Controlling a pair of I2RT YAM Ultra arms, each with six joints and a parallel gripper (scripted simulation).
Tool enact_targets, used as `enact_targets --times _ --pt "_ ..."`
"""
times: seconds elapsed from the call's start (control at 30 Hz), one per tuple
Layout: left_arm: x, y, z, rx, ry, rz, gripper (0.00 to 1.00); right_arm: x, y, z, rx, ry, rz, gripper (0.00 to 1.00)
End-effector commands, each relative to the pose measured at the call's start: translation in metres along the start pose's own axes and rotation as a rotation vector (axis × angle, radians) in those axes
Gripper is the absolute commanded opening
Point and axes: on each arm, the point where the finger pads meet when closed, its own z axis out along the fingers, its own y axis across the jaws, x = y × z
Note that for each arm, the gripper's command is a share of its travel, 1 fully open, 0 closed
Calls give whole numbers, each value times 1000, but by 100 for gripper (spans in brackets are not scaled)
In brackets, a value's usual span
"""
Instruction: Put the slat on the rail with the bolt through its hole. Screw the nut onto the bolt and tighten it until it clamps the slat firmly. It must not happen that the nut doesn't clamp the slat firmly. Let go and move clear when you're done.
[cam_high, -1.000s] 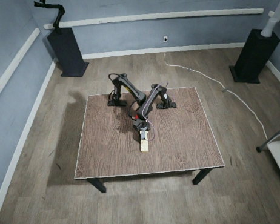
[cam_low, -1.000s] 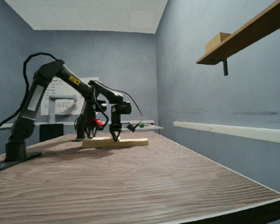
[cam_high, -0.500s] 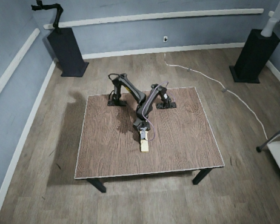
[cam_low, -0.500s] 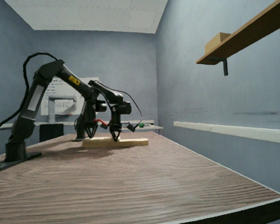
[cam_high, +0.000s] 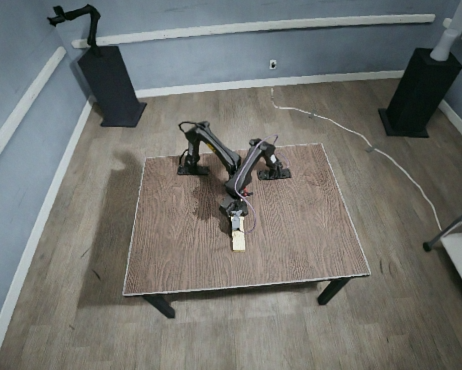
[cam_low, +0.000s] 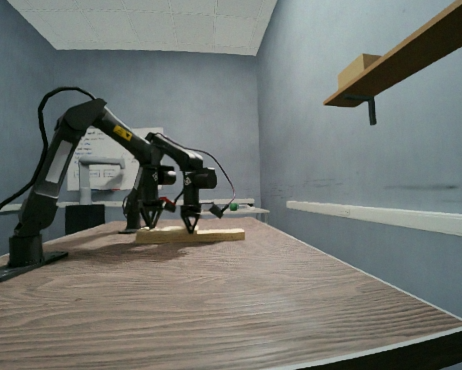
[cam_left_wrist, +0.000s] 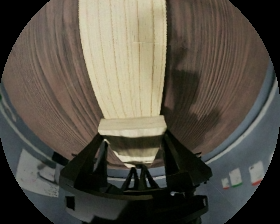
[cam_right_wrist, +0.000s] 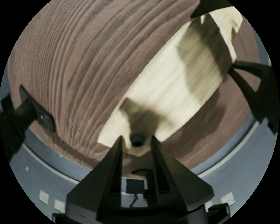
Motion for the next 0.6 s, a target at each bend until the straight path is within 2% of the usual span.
enact_targets --times 0.0,0.1,0.13,0.57 --pt "-2 -2 -5 9 -11 0 72 -1 0 -8 -2 -6 -279 34" --pt "-2 -2 -5 9 -11 0 72 -1 0 -8 -2 -6 -324 34" --pt "-2 -2 -5 9 -11 0 72 -1 0 -8 -2 -5 -440 34" --pt "-2 -2 -5 9 -11 0 72 -1 -1 -10 2 -3 -1022 34"
